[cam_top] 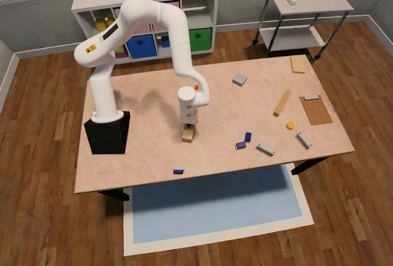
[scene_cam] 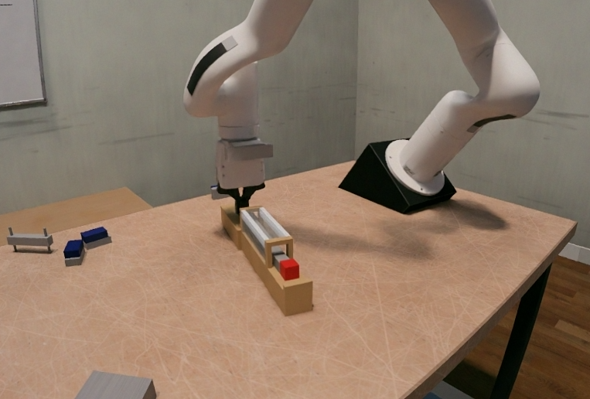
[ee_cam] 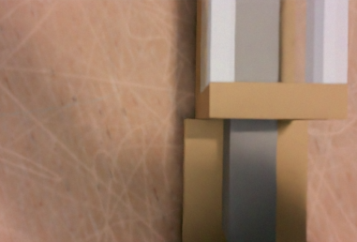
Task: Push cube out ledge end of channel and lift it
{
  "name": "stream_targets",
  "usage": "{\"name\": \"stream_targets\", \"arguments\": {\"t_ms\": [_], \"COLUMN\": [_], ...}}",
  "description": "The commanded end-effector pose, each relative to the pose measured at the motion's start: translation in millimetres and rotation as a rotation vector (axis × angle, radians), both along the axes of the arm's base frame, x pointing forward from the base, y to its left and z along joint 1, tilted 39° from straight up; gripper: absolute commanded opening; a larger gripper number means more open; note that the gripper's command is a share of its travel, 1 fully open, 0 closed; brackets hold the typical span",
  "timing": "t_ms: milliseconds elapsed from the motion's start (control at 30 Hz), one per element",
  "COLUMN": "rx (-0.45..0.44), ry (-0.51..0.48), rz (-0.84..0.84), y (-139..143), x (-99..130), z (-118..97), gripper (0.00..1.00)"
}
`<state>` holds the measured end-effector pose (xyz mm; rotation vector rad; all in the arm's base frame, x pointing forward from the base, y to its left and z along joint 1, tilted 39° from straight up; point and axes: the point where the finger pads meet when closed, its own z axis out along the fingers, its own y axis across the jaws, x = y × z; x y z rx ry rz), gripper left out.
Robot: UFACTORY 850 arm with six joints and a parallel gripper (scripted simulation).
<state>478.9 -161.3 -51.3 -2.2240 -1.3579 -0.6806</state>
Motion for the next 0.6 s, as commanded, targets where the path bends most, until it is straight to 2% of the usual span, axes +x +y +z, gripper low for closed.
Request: {"name": "stream_targets", "arguments": {"t_ms": [0, 67, 267, 567], "rx": [-0.001, -0.001, -0.001, -0.001], "ry": [-0.002, -0.002, -0.002, -0.002], "rz": [-0.001, -0.001, -0.001, -0.001], "y": [1, -4, -40, -42], "x": [2, 0, -10, -11], "z": [3, 9, 55, 58], "gripper": [0.00, 0.00, 0.00, 0.00]}}
